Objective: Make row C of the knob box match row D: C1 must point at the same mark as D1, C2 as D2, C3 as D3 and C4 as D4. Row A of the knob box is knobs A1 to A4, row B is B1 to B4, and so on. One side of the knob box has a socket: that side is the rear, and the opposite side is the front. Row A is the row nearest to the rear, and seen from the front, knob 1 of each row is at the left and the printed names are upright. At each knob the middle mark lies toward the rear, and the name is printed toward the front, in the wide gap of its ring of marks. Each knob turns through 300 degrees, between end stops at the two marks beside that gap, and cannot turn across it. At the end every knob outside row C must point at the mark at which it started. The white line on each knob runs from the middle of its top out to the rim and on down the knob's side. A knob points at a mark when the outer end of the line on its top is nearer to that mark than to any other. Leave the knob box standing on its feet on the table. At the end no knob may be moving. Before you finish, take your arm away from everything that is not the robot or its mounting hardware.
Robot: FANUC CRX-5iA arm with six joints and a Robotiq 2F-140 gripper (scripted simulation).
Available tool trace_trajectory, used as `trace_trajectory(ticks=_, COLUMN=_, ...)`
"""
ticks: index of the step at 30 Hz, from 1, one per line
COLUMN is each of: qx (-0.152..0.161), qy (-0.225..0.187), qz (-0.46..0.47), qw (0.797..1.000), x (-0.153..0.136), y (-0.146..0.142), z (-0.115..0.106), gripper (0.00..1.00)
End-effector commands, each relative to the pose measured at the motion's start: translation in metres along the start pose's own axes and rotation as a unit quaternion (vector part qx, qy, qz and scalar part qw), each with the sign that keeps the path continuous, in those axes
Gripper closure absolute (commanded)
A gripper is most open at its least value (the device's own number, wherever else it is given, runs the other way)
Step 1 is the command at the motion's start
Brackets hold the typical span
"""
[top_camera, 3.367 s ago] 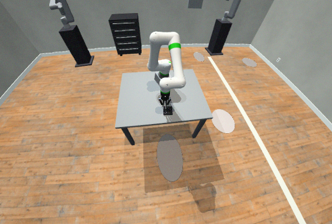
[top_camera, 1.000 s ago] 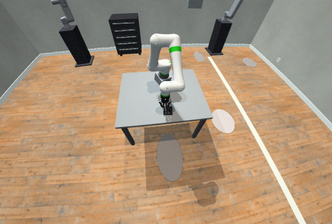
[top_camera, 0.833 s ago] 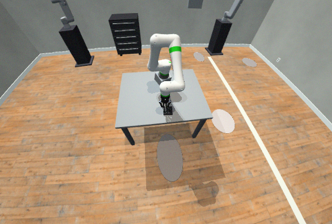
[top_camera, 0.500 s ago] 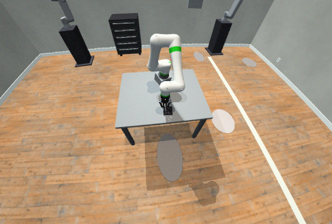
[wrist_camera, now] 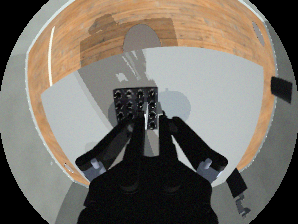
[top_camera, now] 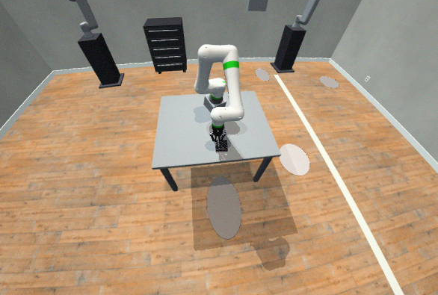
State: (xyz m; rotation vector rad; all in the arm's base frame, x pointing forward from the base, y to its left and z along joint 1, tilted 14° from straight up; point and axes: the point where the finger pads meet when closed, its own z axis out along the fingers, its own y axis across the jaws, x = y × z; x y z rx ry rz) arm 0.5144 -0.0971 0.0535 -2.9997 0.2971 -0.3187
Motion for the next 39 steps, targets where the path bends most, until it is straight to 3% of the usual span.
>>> trace_trajectory(ticks=1, qx=0.0, qy=0.0, qz=0.0, qw=1.0, x=0.0, y=0.0, z=0.0, gripper=0.88)
trace_trajectory(ticks=39, qx=0.0, qy=0.0, qz=0.0, qw=1.0, x=0.0, y=0.0, z=0.012, gripper=0.88)
